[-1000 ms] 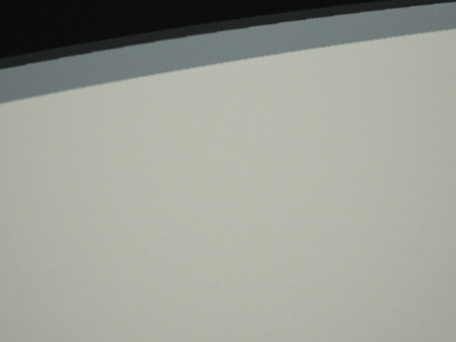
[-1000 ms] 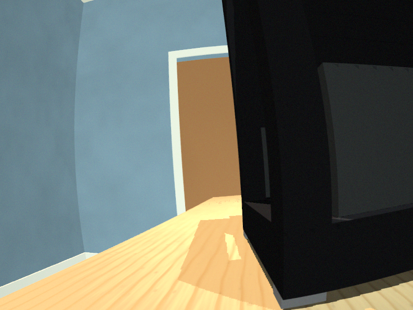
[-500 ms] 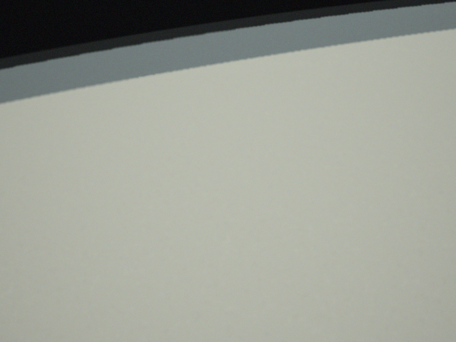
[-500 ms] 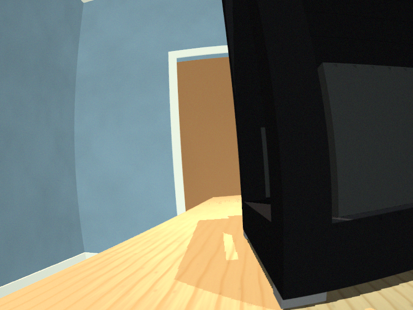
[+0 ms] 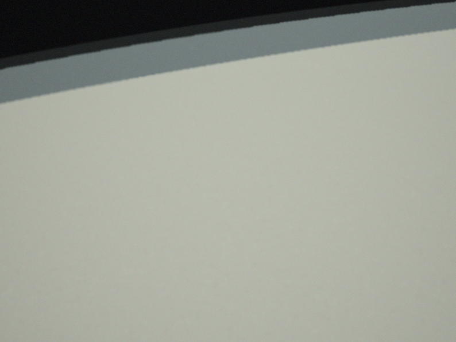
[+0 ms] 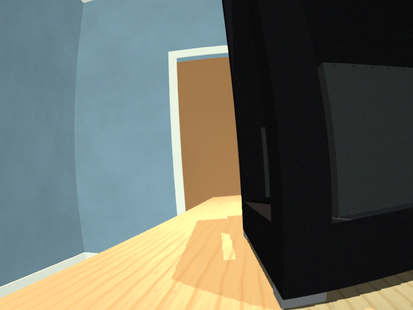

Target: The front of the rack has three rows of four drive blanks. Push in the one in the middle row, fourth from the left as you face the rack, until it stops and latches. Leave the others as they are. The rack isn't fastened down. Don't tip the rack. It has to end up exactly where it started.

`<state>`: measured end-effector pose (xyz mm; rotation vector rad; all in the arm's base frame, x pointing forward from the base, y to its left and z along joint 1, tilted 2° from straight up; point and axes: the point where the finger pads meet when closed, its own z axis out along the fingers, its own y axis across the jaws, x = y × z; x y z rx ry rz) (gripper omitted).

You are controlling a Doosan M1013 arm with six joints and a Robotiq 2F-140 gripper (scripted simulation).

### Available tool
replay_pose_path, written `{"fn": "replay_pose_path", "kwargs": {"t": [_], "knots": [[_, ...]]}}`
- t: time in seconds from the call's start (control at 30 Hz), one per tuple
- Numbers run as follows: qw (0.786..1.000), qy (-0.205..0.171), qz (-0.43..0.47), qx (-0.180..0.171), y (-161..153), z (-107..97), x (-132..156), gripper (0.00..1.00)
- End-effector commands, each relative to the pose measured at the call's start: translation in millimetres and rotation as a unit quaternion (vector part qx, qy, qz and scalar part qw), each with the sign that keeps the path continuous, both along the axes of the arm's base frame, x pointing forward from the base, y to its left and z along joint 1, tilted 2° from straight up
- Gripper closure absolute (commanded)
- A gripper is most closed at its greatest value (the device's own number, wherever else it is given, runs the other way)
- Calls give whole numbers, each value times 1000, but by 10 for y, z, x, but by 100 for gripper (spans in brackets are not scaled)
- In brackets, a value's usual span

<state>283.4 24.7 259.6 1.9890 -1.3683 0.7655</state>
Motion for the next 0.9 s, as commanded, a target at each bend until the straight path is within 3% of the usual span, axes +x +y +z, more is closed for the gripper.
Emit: {"fn": "replay_pose_path", "kwargs": {"t": [0.0, 0.37, 0.87], "knots": [[1000, 3, 0, 2, 1, -12, -10, 0], [1000, 22, -1, 12, 13, -81, -71, 0], [996, 81, -4, 49, 79, -297, -271, 0]]}}
